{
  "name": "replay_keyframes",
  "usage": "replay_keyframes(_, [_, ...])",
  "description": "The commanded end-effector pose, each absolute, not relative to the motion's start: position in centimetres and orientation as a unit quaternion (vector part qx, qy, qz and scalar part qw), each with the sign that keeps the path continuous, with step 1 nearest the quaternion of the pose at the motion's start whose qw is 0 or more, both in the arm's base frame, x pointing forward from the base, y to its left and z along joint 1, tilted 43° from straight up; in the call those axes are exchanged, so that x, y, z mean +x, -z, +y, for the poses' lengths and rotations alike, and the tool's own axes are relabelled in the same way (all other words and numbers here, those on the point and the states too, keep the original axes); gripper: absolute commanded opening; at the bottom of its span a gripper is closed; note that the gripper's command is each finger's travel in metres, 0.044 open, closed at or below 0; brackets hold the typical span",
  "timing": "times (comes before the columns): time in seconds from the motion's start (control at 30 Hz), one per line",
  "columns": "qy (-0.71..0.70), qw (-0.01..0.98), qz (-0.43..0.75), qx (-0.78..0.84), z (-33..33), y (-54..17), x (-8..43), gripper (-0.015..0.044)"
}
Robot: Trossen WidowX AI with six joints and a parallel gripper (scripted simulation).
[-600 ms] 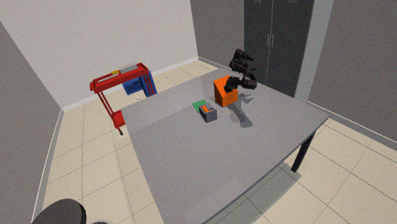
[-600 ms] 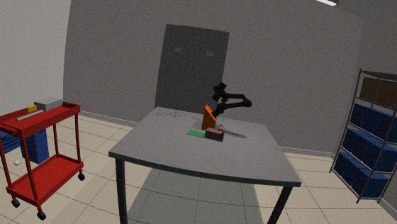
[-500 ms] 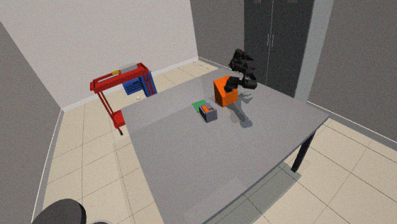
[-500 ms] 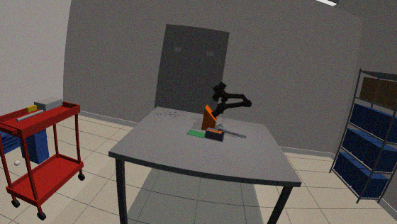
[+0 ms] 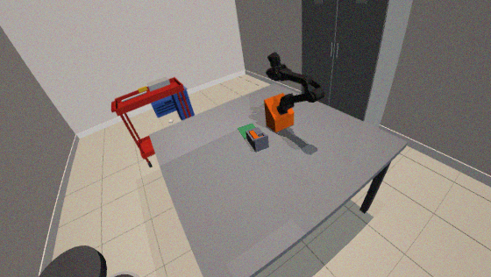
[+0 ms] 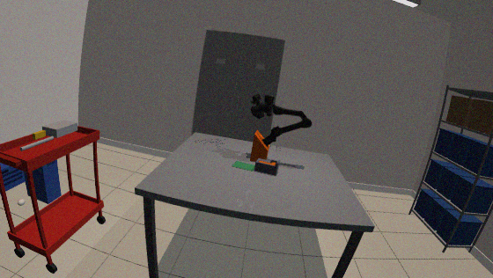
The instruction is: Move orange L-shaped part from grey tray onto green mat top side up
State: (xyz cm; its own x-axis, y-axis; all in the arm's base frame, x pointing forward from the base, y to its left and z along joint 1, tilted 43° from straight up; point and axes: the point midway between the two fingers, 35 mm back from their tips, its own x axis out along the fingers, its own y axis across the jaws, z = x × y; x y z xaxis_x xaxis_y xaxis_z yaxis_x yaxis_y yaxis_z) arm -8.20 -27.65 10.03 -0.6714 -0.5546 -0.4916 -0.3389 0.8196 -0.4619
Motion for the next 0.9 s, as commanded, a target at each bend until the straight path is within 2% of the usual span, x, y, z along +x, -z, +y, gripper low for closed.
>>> replay_keyframes(0.0, [0.165,0.456,0.822,-0.297,-29.2,-8.2,-0.5,0.0180])
replay_keyframes(0.23, [0.089,0.640,0.708,-0.284,-26.0,-5.9,11.1,0.0180])
replay_keyframes(0.33, [0.036,0.716,0.659,-0.225,-22.3,-5.4,16.2,0.0180])
replay_keyframes(0.47, [-0.036,0.772,0.622,-0.127,-16.6,-5.5,20.8,0.0180])
replay_keyframes(0.67, [-0.142,0.777,0.611,0.049,-6.9,-7.1,24.6,0.0180])
replay_keyframes(0.87, [-0.218,0.690,0.651,0.230,3.0,-10.3,25.2,0.0180])
